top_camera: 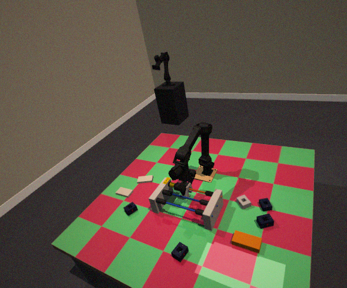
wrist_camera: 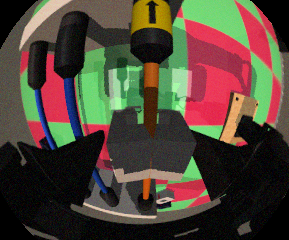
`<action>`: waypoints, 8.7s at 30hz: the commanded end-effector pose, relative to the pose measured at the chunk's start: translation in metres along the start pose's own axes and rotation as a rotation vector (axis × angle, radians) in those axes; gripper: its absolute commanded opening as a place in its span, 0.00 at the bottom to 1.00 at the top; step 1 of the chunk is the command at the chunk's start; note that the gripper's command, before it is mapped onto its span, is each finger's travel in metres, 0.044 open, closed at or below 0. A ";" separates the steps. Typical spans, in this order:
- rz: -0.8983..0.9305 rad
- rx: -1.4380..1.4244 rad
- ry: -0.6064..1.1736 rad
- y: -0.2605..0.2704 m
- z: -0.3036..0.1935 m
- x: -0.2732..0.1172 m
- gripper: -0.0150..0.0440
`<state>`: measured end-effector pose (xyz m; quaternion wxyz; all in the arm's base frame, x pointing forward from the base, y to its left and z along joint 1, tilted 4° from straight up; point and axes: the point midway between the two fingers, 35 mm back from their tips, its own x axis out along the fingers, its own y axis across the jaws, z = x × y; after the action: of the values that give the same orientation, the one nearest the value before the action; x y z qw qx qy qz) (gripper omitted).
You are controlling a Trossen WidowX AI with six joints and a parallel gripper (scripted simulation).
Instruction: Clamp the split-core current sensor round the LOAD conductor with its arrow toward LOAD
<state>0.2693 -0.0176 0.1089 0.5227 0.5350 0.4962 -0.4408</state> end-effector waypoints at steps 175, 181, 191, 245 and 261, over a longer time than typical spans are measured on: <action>0.162 0.004 -0.003 0.000 0.001 0.004 0.25; 0.183 0.004 -0.002 -0.001 0.001 0.004 0.25; 0.329 0.004 -0.003 -0.010 0.001 0.003 0.25; 0.329 0.004 -0.003 -0.010 0.001 0.003 0.25; 0.329 0.004 -0.003 -0.010 0.001 0.003 0.25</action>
<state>0.2624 -0.0191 0.1070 0.5893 0.6111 0.3958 -0.3502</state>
